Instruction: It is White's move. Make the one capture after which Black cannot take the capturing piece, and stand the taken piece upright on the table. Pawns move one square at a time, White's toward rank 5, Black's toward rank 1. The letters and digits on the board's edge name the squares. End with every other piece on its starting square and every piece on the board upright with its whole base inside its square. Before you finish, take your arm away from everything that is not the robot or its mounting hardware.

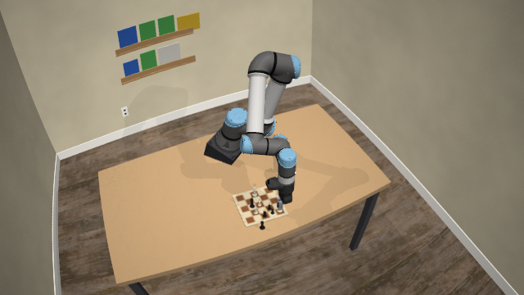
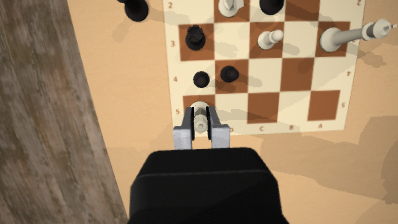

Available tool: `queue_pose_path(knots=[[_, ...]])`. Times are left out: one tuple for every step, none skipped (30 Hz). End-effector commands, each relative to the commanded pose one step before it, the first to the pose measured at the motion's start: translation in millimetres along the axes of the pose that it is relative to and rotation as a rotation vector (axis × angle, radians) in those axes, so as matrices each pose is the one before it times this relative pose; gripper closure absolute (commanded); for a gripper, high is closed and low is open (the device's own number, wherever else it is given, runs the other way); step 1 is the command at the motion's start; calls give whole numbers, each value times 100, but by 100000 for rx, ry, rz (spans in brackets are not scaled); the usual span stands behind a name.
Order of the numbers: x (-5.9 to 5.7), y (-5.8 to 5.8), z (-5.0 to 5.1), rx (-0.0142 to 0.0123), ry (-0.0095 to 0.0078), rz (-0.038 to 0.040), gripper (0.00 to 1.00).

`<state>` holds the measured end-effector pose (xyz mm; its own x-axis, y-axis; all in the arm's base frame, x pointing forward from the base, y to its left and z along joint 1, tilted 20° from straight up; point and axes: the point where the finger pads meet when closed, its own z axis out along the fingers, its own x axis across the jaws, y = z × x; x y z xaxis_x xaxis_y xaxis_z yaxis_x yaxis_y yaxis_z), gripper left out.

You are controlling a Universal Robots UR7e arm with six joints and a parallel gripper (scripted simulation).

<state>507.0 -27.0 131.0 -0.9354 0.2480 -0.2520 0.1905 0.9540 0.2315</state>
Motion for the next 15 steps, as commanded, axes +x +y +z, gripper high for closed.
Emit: queue_pose_path(knots=[[-44, 3, -46, 14, -143, -30, 100], [0, 0, 4, 0, 0, 0, 100], [0, 0, 8, 0, 0, 0, 100], [0, 0, 12, 0, 0, 0, 100], [0, 0, 16, 0, 0, 0, 100], [0, 0, 20, 0, 0, 0, 100], [0, 0, 23, 0, 0, 0, 100], [0, 0, 27, 0, 0, 0, 100], [0, 0, 29, 0, 0, 0, 100], [0, 0, 31, 0, 0, 0, 100], [0, 0, 32, 0, 0, 0, 100], [0, 0, 32, 0, 0, 0, 100], [0, 0, 0, 0, 0, 0, 100], [0, 0, 0, 0, 0, 0, 100], [0, 0, 31, 0, 0, 0, 100]])
